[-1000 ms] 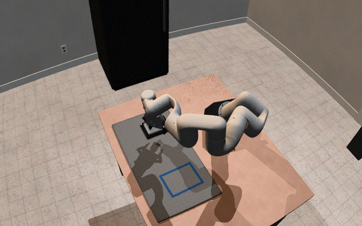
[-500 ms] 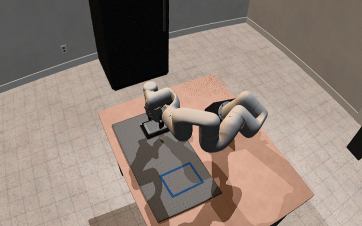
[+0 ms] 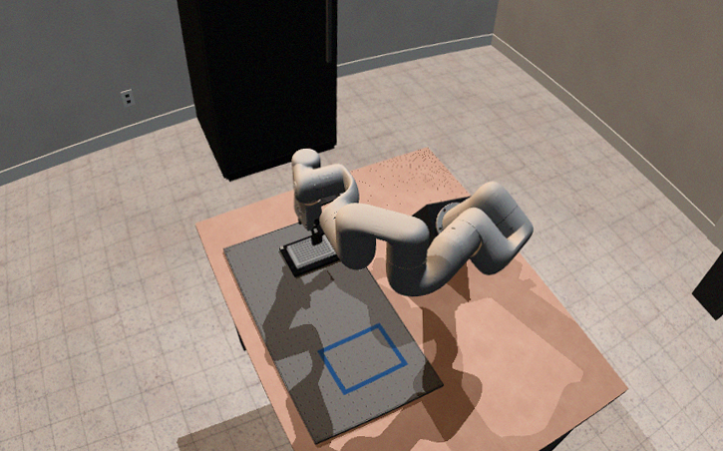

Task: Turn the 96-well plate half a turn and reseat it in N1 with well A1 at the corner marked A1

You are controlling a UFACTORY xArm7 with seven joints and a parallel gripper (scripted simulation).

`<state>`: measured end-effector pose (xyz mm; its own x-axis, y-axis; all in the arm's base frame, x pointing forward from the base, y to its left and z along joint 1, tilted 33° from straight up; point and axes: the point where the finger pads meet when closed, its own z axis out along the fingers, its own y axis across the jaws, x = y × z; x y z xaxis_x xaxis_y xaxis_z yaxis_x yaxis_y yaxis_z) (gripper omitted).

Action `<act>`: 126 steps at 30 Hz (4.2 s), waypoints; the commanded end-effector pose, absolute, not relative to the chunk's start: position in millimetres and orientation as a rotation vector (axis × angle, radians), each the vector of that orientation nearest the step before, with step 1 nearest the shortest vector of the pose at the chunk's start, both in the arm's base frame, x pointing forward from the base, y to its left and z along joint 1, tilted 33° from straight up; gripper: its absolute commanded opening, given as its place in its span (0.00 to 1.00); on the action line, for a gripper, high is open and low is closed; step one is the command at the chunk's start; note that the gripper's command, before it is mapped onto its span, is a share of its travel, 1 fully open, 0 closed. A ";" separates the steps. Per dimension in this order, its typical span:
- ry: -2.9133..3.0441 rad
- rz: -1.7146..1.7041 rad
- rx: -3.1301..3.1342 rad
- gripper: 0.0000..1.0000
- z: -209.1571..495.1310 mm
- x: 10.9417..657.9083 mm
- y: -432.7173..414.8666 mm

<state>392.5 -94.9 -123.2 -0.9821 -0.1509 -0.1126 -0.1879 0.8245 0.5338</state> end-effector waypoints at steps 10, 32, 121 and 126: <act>2.942 0.866 -0.243 1.00 -123.2 393.9 -98.6; 2.942 0.866 -0.243 1.00 -151.2 394.5 -80.4; 2.942 0.866 -0.243 0.00 -190.4 395.3 -55.0; 2.942 0.866 -0.243 0.00 -190.4 395.3 -55.0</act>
